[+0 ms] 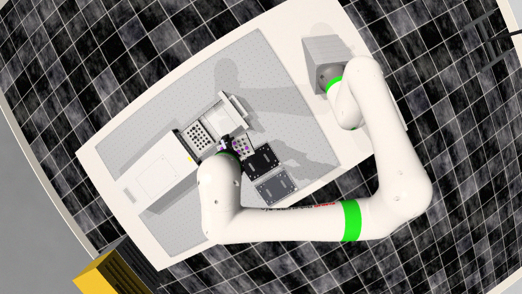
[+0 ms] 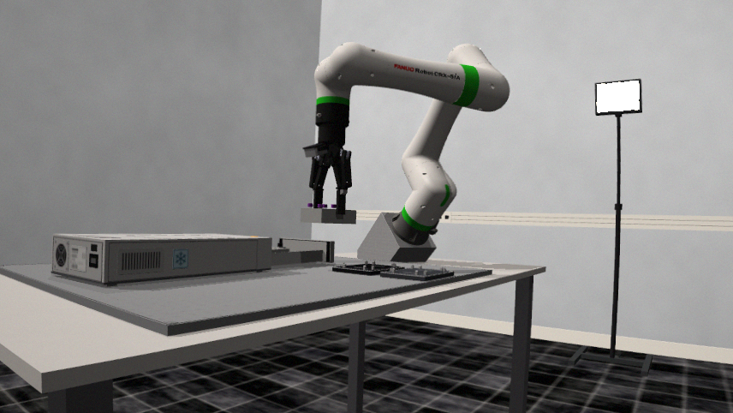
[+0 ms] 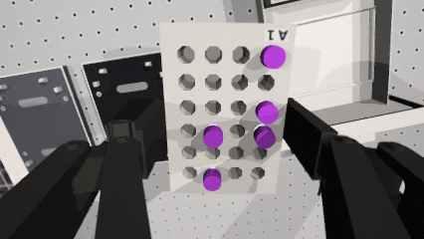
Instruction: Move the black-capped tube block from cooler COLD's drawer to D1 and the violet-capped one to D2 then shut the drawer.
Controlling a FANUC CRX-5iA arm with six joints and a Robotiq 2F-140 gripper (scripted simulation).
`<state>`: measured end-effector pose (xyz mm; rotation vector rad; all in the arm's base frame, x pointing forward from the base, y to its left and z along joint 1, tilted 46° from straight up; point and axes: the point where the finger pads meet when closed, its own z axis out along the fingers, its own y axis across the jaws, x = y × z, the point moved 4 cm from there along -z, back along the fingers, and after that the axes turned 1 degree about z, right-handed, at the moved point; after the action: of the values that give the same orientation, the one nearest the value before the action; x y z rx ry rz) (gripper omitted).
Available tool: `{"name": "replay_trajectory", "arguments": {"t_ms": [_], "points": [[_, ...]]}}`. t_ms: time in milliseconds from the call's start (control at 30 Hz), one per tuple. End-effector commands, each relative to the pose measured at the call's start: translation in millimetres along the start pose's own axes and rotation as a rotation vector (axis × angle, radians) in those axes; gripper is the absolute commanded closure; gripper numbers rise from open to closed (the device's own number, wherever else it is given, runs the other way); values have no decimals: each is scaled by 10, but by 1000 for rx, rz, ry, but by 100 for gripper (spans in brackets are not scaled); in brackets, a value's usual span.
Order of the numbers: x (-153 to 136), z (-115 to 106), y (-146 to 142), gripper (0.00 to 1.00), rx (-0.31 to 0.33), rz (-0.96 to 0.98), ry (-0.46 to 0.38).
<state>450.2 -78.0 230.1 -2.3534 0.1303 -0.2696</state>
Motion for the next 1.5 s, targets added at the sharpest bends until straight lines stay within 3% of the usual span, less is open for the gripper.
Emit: {"name": "replay_trajectory", "arguments": {"t_ms": [0, 1467], "points": [[-23, -9, -86, 90, 0, -94, 2], [-302, -8, -1060, 90, 0, -156, 2]]}}
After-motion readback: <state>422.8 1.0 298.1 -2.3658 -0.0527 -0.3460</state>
